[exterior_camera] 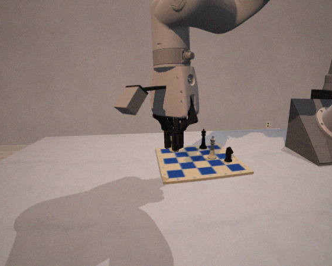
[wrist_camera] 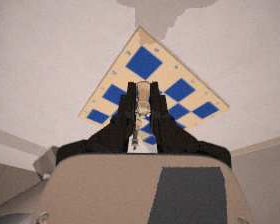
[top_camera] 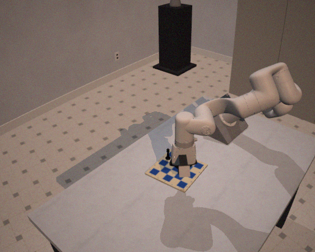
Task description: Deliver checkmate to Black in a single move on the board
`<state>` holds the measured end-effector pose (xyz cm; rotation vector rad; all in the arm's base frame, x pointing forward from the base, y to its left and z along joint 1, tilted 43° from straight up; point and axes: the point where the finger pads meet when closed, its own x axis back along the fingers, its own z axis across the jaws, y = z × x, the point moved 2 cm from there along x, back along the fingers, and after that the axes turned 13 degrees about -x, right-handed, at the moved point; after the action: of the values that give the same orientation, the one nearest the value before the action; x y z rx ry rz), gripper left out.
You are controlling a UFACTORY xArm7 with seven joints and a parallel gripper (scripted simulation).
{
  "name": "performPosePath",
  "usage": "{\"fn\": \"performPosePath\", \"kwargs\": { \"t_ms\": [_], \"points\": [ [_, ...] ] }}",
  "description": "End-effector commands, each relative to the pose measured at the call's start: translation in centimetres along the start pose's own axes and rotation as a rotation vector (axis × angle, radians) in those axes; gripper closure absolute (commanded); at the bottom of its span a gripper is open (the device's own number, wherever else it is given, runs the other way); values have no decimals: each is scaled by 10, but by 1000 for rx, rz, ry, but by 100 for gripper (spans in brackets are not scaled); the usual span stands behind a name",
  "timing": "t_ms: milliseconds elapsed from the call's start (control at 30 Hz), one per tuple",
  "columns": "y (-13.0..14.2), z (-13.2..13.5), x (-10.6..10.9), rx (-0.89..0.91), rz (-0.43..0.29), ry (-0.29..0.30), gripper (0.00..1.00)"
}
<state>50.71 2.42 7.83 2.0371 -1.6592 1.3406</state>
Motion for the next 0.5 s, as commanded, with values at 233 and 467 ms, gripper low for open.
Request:
{"fn": "performPosePath", "kwargs": {
  "t_ms": [233,467],
  "points": [
    [-1,1,43,0,5,6,100],
    [-1,1,43,0,5,6,100]
  ]
}}
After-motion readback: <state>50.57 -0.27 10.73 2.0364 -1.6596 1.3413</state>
